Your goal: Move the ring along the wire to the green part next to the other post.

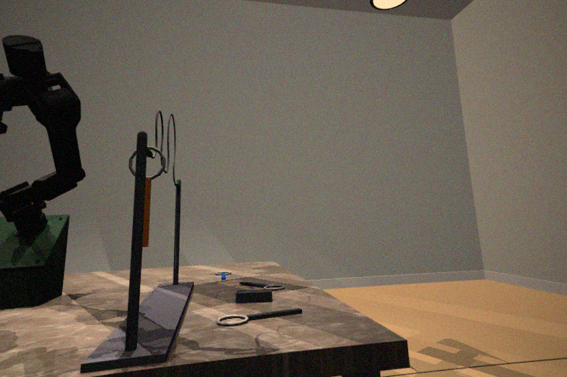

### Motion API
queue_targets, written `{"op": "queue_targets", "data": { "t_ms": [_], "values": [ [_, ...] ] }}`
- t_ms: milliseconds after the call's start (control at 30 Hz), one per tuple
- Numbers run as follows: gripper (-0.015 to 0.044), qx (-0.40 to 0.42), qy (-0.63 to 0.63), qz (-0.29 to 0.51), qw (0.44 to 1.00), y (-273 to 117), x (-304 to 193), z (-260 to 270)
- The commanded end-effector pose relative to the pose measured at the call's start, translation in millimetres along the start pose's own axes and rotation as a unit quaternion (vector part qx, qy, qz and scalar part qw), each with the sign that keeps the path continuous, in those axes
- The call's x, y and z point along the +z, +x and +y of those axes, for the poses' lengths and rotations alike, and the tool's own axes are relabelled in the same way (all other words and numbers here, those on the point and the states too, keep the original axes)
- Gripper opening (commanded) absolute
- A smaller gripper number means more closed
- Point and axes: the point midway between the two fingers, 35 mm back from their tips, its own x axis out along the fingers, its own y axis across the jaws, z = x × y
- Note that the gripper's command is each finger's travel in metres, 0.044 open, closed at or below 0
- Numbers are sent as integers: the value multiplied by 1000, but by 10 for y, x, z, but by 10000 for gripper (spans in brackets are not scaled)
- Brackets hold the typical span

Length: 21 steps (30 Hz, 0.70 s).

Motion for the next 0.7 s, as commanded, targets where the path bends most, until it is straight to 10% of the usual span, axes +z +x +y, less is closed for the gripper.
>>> {"op": "queue_targets", "data": {
  "t_ms": [0, 267, 667],
  "values": [
    [374, 1, 0, 1, 1000, 5, -5, 3],
    [164, 60, 21, 53, 997, 332, -344, 224],
    [160, 172, 61, 167, 969, 675, -1099, 805]
  ]
}}
